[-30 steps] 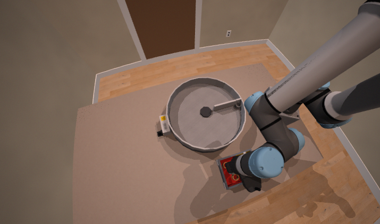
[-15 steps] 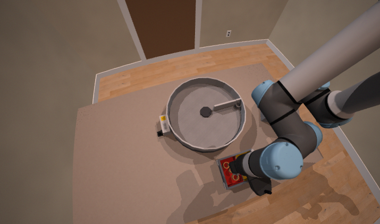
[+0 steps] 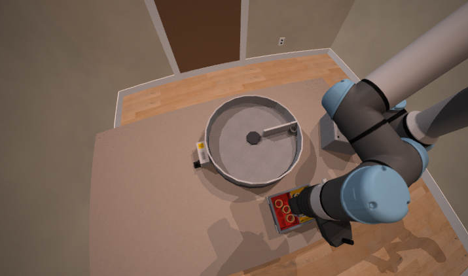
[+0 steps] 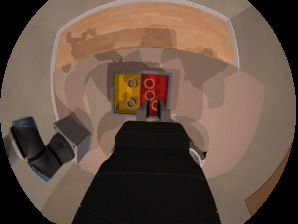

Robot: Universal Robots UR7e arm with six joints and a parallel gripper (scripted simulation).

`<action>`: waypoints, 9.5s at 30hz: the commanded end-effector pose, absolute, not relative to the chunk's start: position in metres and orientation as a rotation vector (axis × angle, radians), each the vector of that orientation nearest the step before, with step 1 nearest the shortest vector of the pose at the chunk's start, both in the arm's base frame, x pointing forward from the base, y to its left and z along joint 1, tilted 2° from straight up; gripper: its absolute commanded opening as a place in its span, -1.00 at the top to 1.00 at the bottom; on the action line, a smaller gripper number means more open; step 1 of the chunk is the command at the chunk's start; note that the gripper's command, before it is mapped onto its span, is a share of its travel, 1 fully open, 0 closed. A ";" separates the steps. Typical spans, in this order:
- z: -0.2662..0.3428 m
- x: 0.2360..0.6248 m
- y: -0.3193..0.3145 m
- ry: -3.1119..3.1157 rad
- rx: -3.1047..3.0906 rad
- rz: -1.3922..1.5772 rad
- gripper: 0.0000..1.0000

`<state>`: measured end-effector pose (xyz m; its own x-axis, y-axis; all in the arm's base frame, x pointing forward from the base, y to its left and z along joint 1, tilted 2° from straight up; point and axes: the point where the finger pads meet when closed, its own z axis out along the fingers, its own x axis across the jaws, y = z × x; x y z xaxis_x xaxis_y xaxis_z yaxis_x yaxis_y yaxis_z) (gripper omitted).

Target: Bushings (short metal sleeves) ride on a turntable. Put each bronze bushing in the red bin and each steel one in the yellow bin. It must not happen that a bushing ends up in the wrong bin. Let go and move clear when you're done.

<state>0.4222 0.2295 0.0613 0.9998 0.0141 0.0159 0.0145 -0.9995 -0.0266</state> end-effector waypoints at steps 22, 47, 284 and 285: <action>0.063 0.423 0.229 -0.022 -3.114 -0.026 0.16; 0.063 0.423 0.229 -0.022 -3.114 -0.026 0.16; -0.046 0.271 -0.080 -0.022 -3.115 -0.025 1.00; -0.046 0.271 -0.080 -0.022 -3.116 -0.025 1.00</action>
